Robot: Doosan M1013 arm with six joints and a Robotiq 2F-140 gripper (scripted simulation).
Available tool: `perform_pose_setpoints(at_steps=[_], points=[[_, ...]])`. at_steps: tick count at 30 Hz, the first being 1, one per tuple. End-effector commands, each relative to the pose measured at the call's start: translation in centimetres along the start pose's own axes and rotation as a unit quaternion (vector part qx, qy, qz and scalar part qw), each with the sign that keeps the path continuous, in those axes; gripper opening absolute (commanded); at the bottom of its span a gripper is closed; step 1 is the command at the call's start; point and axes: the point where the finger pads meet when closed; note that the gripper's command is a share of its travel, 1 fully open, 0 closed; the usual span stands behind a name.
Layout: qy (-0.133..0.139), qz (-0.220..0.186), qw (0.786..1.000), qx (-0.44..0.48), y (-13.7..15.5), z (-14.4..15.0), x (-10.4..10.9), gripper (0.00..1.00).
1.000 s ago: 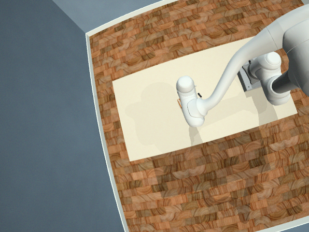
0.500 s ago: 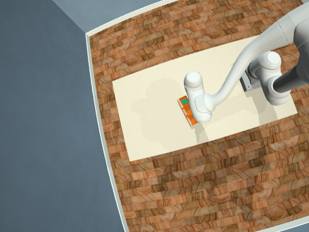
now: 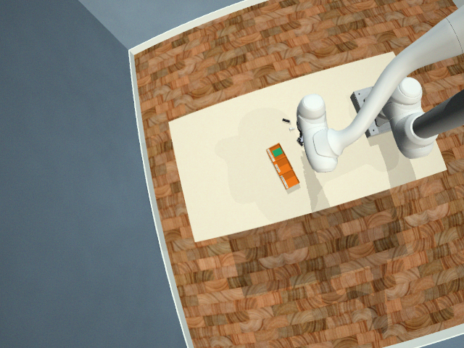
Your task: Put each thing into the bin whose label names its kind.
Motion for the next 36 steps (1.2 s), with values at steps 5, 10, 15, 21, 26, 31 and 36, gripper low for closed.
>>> perform_pose_setpoints(at_steps=[5,10,15,21,26,31,36], points=[[0.001,0.003,0.990,-0.140,0.23,0.12,0.09,0.17],[0.000,0.004,0.980,-0.201,0.23,0.12,0.09,0.17],[0.003,0.006,0.960,-0.282,0.23,0.12,0.09,0.17],[0.008,0.008,0.945,-0.327,0.22,0.11,0.09,0.17],[0.008,0.008,0.945,-0.327,0.22,0.11,0.09,0.17],[0.008,0.008,0.945,-0.327,0.22,0.11,0.09,0.17],[0.008,0.008,0.945,-0.327,0.22,0.11,0.09,0.17]])
Point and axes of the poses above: the point where the finger pads meet when closed, its own x axis back along the fingers, its own z axis across the jaws, y = z × x, and after that the axes turned 15 degrees about x, right-handed
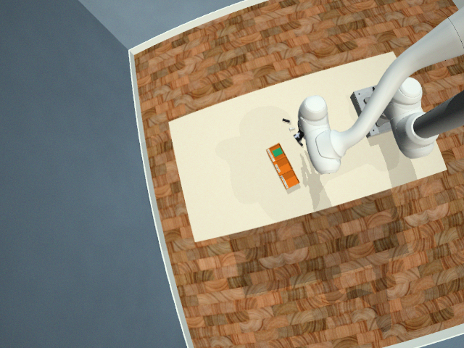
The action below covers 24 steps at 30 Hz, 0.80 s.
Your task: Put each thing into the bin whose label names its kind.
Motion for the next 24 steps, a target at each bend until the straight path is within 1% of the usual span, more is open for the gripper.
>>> perform_pose_setpoints(at_steps=[1,17,24], points=[[0.000,0.000,1.000,0.000,0.0,0.0,0.0,0.17],[0.000,0.000,1.000,0.000,0.0,0.0,0.0,0.17],[0.000,0.000,1.000,0.000,0.0,0.0,-2.8,0.17]])
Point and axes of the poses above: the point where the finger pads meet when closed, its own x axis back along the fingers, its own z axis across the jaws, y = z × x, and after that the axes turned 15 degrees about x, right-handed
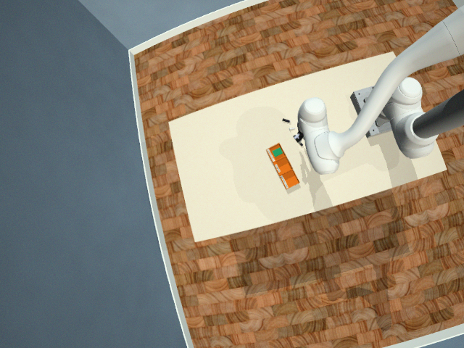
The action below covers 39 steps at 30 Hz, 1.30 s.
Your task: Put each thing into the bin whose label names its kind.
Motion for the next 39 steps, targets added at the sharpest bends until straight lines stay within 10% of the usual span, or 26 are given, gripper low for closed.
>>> perform_pose_setpoints(at_steps=[1,11,39], points=[[0.000,0.000,1.000,0.000,0.0,0.0,-1.2,0.17],[0.000,0.000,1.000,0.000,0.0,0.0,-4.6,0.17],[0.000,0.000,1.000,0.000,0.0,0.0,-5.8,0.17]])
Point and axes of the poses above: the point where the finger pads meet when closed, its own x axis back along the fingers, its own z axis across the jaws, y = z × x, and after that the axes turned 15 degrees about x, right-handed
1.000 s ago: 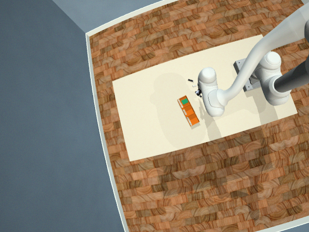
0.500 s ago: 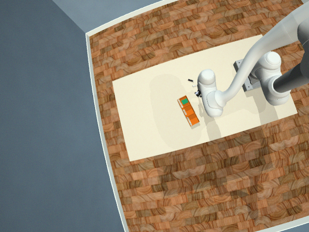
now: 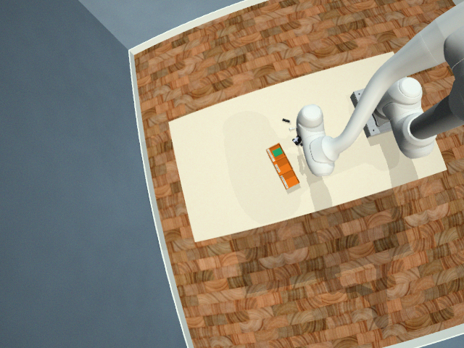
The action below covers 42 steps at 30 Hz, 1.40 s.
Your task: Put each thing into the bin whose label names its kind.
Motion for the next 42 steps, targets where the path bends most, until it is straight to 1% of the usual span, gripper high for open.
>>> perform_pose_setpoints(at_steps=[1,32,42], points=[[0.000,0.000,1.000,0.000,0.0,0.0,0.0,0.05],[0.000,0.000,1.000,0.000,0.0,0.0,0.0,0.05],[0.000,0.000,1.000,0.000,0.0,0.0,3.3,0.05]])
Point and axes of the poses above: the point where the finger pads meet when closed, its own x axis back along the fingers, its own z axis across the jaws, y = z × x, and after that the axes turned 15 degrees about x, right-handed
